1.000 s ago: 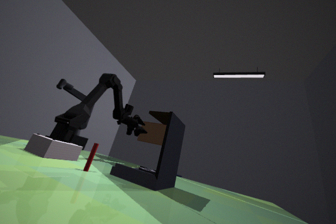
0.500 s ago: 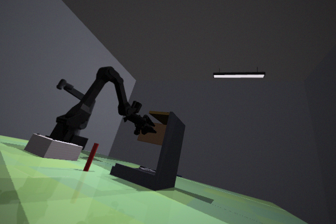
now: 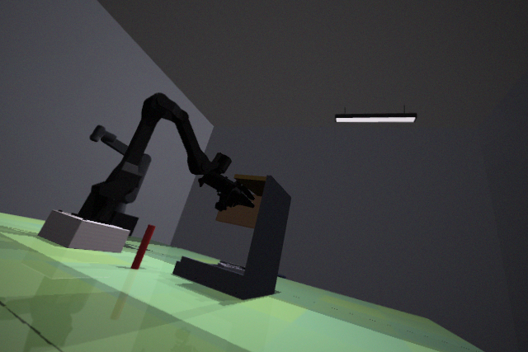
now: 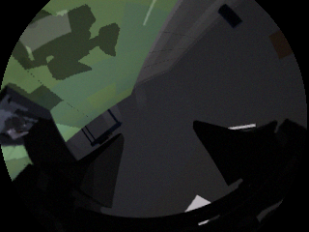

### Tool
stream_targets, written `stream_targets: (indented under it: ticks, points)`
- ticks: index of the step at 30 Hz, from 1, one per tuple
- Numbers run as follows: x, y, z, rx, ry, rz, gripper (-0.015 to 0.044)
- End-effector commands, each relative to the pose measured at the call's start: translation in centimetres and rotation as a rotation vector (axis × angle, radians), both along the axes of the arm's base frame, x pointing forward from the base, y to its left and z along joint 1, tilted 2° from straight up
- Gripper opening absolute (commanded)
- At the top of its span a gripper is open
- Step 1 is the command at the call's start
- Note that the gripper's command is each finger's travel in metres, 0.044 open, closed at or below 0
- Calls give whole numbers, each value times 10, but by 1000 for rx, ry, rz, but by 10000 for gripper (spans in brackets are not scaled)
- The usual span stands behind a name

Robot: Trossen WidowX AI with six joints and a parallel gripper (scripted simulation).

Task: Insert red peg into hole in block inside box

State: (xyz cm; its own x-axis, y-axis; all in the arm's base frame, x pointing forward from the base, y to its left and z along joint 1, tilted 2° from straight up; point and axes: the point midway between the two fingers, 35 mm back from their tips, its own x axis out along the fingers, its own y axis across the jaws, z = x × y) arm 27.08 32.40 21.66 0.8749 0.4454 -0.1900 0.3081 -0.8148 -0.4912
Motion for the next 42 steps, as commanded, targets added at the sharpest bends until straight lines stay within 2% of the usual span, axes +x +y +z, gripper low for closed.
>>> stream_targets:
  ticks: [1, 21, 42]
  points:
    - [11, -25, -2, -34, 8, -45, 440]
    - [39, -160, -28, -199, 99, -305, 440]
    - [14, -284, -69, -312, 256, -573, 440]
